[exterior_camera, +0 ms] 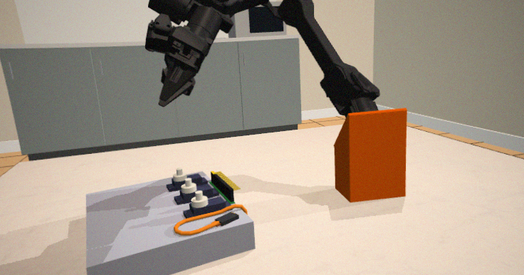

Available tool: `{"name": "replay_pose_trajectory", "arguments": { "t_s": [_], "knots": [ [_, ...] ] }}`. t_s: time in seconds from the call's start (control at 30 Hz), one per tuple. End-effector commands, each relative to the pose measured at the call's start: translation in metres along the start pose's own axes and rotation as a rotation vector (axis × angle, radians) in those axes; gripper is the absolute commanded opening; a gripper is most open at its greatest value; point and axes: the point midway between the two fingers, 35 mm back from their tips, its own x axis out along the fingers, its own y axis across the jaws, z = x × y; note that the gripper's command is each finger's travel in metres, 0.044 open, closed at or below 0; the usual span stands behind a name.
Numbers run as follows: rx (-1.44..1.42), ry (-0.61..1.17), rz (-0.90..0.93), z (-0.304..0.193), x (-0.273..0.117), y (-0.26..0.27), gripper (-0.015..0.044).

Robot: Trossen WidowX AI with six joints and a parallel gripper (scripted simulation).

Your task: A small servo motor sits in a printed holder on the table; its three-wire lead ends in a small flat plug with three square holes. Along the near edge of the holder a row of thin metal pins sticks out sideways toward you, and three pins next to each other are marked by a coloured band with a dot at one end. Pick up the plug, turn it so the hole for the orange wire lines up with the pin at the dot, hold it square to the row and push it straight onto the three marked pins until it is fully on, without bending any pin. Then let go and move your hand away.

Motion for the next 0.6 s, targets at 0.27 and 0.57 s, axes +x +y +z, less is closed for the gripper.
{"name": "replay_pose_trajectory", "arguments": {
  "t_s": [0.27, 0.57],
  "knots": [
    [-0.19, 0.32, -0.137, -0.054, 0.063, 0.028, 0.0115],
    [-0.369, 0.542, -0.255, -0.103, 0.1, 0.042, 0.0115]
  ]
}}
